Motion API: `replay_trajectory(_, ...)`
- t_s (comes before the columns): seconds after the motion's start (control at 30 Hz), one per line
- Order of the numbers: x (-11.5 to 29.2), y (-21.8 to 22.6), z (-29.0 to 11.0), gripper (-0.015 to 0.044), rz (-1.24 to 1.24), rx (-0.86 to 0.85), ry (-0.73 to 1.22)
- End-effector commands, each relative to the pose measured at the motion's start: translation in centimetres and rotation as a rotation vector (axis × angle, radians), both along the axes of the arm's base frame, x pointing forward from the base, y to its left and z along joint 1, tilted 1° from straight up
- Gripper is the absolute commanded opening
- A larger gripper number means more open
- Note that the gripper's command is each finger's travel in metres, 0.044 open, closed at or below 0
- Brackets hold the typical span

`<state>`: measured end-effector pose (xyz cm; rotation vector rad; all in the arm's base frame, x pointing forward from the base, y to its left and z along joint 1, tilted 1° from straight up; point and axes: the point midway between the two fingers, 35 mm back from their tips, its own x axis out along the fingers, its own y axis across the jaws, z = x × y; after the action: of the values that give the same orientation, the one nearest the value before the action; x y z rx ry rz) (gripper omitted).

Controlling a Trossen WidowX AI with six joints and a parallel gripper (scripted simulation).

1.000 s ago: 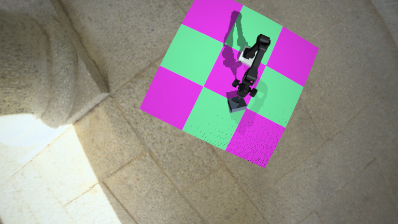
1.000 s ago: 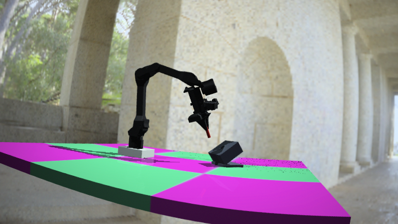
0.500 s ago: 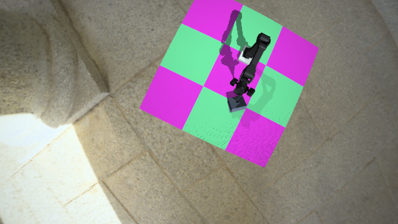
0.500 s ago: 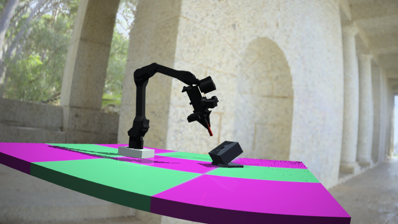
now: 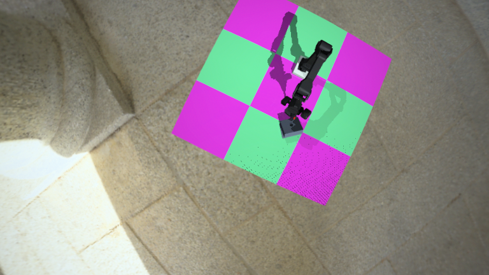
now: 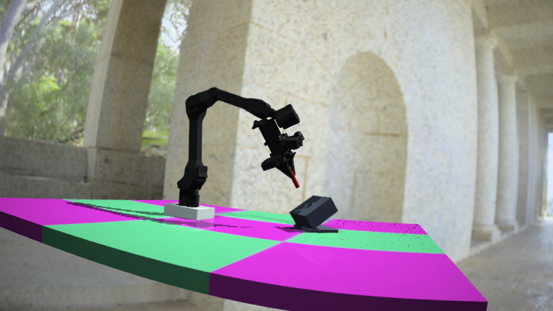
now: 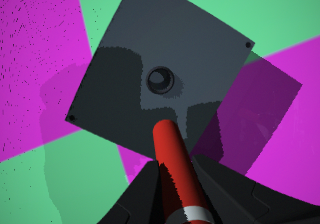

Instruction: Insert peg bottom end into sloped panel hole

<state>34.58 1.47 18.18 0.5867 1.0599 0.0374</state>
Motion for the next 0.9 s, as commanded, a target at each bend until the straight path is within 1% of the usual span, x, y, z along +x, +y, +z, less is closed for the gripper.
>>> replay_trajectory(0.0, 0.3, 0.1, -0.8, 0.0000, -0.009, 0.015, 0.007)
replay_trajectory(0.53, 2.4, 0.3, -2.9, 0.0000, -0.046, 0.041, -0.018)
replay_trajectory(0.87, 2.7, 0.4, -3.4, 0.0000, -0.036, 0.036, -0.029)
